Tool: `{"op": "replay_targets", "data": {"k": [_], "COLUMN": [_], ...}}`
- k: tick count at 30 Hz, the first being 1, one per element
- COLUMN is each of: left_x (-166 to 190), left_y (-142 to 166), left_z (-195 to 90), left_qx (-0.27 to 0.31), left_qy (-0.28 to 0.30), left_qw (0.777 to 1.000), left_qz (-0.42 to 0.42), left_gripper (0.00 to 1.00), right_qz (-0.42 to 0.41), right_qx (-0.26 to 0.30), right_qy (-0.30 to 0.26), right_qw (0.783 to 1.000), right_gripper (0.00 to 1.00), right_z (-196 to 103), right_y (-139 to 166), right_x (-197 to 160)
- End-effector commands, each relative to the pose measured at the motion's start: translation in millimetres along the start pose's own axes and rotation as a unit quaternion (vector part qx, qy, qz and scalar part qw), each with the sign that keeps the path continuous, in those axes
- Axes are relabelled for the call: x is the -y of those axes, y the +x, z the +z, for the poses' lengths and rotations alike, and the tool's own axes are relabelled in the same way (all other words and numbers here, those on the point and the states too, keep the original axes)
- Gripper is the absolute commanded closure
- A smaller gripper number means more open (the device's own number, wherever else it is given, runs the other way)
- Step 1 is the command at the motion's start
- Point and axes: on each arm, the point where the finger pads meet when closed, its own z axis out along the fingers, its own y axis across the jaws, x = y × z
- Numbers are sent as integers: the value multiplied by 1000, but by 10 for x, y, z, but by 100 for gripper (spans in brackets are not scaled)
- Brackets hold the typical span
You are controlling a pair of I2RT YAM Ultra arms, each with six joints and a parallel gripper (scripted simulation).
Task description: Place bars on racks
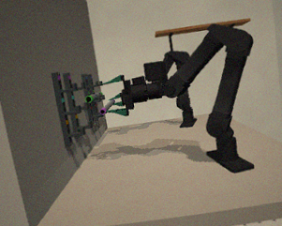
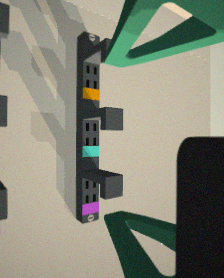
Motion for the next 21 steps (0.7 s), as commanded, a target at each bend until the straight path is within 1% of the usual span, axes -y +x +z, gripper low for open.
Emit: {"op": "replay_targets", "data": {"k": [1,21], "left_x": [44,44], "left_y": [-21,-21], "left_z": [-13,-13], "left_qx": [1,1], "left_qy": [2,2], "left_qw": [1000,1000], "left_qz": [1,1], "left_gripper": [0,0], "right_qz": [22,22], "right_qx": [1,1], "right_qy": [51,51], "right_qw": [998,998], "right_gripper": [100,100], "right_z": [-71,-90], "right_y": [-16,-16], "right_x": [315,284]}}
